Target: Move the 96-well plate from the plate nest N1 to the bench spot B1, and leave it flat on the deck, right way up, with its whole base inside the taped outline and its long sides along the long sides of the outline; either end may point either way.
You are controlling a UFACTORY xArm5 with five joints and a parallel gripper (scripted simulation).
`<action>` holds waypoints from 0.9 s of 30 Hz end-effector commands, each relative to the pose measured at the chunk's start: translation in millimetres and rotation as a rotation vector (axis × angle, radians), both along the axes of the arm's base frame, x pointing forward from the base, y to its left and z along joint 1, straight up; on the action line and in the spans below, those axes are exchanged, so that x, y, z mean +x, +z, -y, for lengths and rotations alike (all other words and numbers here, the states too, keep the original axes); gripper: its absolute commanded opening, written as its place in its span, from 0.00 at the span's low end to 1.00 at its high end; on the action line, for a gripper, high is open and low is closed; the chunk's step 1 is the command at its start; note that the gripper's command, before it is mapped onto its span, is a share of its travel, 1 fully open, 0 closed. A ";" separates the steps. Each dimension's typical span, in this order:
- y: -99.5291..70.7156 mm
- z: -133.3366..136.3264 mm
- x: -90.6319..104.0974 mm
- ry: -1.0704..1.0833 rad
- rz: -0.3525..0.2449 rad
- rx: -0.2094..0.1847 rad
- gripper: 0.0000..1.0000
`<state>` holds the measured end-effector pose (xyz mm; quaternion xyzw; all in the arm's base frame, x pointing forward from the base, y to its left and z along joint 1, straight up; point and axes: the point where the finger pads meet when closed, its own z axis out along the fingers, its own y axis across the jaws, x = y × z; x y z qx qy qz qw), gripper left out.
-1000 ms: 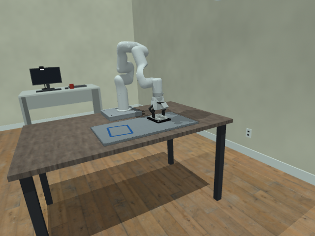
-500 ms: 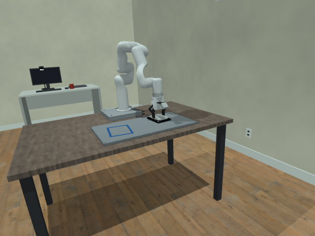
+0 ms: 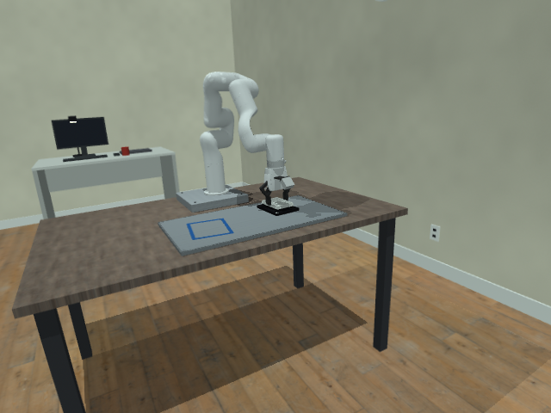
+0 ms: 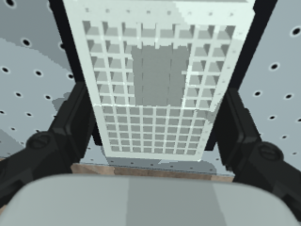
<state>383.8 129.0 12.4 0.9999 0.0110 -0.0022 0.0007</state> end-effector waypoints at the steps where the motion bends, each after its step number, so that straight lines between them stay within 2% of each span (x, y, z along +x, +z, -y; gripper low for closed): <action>1: 4.4 -0.4 1.3 0.000 0.003 0.001 0.00; 22: 12.4 -0.5 1.4 0.000 0.003 0.001 0.00; 27: 19.1 -0.5 1.4 0.000 0.003 0.001 0.00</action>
